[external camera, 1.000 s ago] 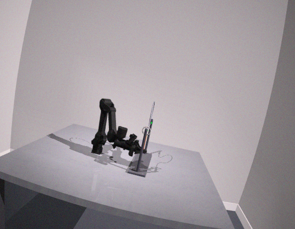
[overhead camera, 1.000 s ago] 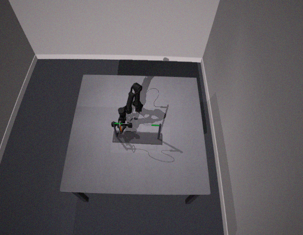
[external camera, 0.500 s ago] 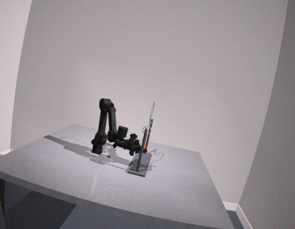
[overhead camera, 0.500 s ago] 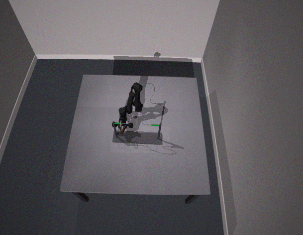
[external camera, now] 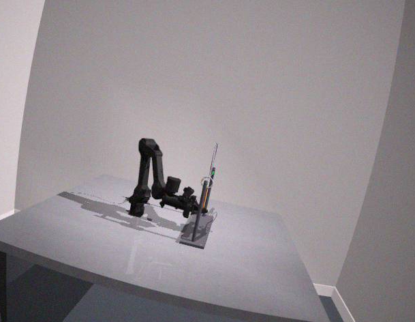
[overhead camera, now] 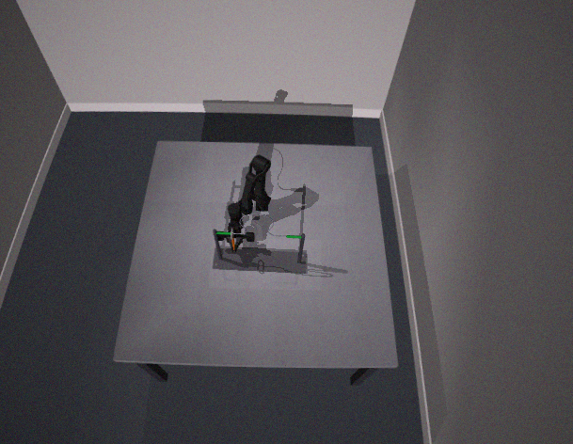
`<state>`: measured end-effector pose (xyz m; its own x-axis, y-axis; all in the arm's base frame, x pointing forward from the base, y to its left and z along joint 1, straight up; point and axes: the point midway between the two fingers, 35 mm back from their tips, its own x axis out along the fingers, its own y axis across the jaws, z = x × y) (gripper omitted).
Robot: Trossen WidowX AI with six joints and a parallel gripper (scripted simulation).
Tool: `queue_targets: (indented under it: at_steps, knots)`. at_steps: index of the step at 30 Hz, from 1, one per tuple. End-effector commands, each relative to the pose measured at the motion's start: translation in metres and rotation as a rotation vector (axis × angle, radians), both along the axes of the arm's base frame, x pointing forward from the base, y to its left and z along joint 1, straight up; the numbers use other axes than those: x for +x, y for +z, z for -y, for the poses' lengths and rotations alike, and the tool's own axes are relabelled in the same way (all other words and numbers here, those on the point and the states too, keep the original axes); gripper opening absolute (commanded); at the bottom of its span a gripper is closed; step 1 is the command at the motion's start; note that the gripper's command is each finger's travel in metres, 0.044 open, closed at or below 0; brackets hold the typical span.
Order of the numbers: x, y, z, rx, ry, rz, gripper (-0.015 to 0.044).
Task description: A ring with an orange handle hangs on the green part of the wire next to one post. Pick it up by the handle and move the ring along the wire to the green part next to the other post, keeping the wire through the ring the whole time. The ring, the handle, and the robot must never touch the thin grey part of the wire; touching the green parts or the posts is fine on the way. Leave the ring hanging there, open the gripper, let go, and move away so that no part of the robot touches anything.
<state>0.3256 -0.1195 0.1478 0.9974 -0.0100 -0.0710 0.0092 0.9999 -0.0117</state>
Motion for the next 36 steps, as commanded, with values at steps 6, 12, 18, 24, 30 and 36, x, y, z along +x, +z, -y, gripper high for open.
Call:
queue_targets:
  at_steps: [6,12,18,24,30,36]
  knots:
    - [-0.001,-0.001,-0.012,0.025,-0.002,-0.002,-0.015]
    - [-0.001,-0.001,-0.022,0.057,0.0,-0.001,-0.015]
    - [0.0,-0.001,-0.034,0.105,0.002,0.001,-0.015]
    - [0.0,0.001,-0.05,0.188,0.005,0.004,-0.015]
    - [0.001,0.006,-0.07,0.297,0.008,0.008,-0.015]
    - [0.002,0.012,-0.089,0.413,0.011,0.012,-0.015]
